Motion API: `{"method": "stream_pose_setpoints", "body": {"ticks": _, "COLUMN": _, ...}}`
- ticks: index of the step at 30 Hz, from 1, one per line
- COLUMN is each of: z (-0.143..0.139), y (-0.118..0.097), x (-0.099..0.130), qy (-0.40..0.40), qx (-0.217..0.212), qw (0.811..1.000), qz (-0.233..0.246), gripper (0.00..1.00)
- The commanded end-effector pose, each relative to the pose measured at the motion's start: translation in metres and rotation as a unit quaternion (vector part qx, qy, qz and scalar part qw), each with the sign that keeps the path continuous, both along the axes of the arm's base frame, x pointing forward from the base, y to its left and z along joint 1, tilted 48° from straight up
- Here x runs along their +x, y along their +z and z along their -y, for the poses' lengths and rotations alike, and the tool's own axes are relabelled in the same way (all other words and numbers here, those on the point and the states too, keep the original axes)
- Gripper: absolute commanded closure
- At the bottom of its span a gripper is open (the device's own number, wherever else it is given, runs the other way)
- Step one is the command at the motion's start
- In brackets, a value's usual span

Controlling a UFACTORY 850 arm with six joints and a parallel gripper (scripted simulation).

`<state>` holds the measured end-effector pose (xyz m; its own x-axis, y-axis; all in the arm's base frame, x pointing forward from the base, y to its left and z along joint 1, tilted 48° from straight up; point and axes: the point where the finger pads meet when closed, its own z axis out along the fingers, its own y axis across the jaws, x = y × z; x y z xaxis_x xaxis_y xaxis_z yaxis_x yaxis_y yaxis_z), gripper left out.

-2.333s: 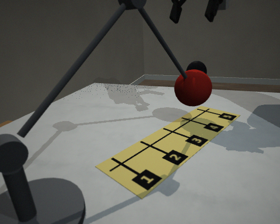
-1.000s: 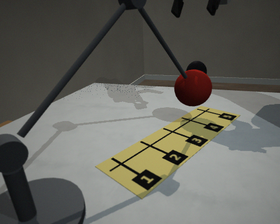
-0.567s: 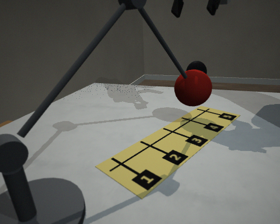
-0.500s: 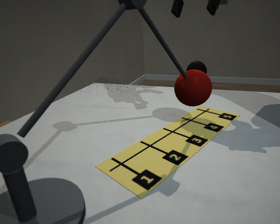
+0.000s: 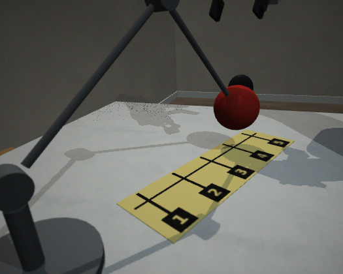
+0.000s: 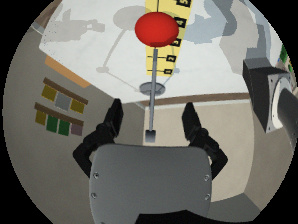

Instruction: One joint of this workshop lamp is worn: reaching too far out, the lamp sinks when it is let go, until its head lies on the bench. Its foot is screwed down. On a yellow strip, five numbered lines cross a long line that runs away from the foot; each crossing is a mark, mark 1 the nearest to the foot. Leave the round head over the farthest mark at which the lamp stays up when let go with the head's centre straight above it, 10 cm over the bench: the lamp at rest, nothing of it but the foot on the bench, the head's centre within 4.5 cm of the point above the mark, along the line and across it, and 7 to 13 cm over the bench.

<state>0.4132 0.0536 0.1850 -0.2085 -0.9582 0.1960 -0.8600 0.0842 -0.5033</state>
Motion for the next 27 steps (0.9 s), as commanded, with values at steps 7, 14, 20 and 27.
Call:
{"method": "stream_pose_setpoints", "body": {"ticks": 7, "z": -0.009, "y": -0.008, "x": 0.006, "qy": -0.022, "qx": -0.037, "qw": 0.999, "qz": -0.007, "gripper": 0.00}}
{"method": "stream_pose_setpoints", "body": {"ticks": 14, "z": -0.007, "y": -0.016, "x": 0.010, "qy": -0.025, "qx": -0.043, "qw": 0.999, "qz": -0.008, "gripper": 0.00}}
{"method": "stream_pose_setpoints", "body": {"ticks": 20, "z": 0.000, "y": -0.029, "x": 0.016, "qy": -0.023, "qx": -0.040, "qw": 0.999, "qz": -0.007, "gripper": 0.00}}
{"method": "stream_pose_setpoints", "body": {"ticks": 27, "z": 0.006, "y": -0.041, "x": 0.023, "qy": -0.022, "qx": -0.037, "qw": 0.999, "qz": -0.006, "gripper": 0.00}}
